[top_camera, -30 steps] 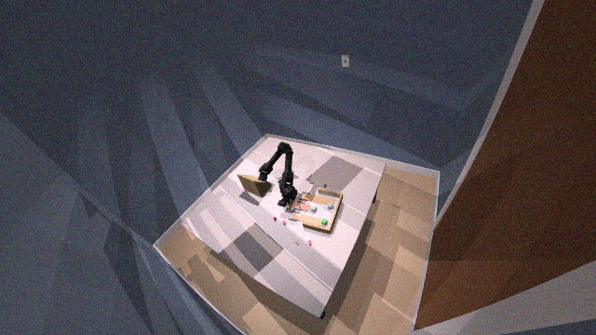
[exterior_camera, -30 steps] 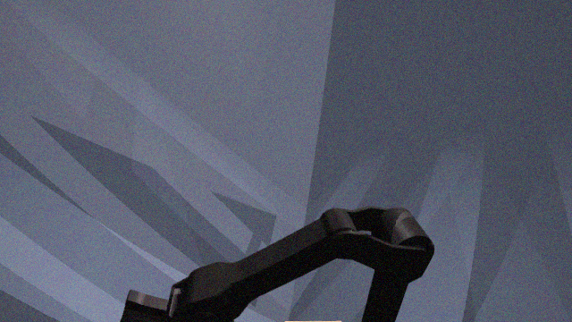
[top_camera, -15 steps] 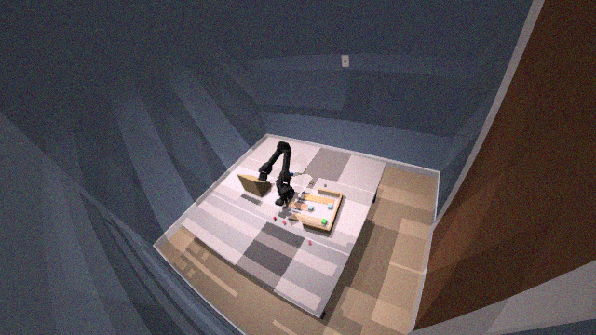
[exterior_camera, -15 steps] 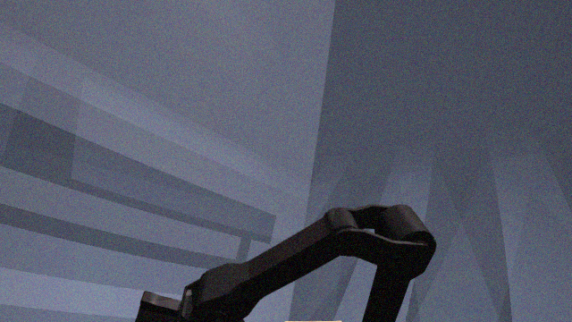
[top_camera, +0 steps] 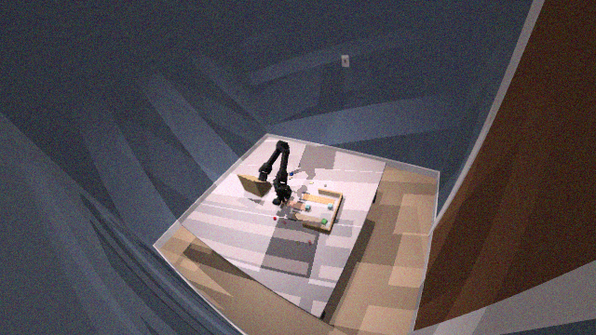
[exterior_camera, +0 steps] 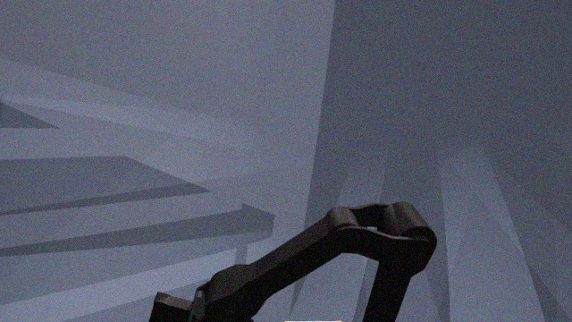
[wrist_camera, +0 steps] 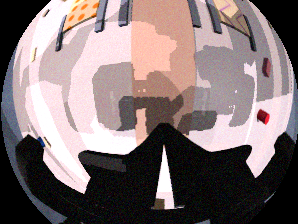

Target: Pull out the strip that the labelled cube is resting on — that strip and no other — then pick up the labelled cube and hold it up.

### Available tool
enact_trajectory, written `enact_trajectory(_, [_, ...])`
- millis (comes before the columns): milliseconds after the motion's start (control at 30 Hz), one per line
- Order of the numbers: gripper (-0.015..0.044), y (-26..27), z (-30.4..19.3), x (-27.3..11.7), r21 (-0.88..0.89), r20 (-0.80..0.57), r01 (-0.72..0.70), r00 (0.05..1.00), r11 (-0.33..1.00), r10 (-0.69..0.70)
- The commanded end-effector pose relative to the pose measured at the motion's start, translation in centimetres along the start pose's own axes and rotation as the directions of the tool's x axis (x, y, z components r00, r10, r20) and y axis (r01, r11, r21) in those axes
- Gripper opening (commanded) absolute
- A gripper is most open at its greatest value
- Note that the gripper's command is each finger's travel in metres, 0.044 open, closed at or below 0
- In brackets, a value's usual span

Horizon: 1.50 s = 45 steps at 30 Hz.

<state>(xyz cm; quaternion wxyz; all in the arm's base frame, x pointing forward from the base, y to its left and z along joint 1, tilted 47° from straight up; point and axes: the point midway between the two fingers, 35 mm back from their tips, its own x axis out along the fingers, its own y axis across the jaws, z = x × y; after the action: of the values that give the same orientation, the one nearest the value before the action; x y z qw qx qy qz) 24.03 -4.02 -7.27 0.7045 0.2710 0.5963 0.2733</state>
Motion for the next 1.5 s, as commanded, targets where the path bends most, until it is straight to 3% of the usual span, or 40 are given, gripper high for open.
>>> enact_trajectory(0, [0.0000, 0.2, -1.3, 0.4, 0.003, -0.024, -0.005, 1.000, 1.000, 0.005])
enact_trajectory(833, [0.0000, 0.2, -3.2, 0.4, 0.004, -0.025, -0.004, 1.000, 1.000, 0.004])
enact_trajectory(1000, [0.0000, -0.1, -2.3, -3.9, 0.004, -0.023, -0.002, 1.000, 1.000, 0.002])
enact_trajectory(1133, [0.0000, -0.1, -2.3, -4.2, 0.004, -0.025, -0.002, 1.000, 1.000, 0.002])
enact_trajectory(1467, [0.0262, -0.3, 2.0, -4.1, -0.039, -0.023, -0.004, 1.000, 0.999, 0.003])
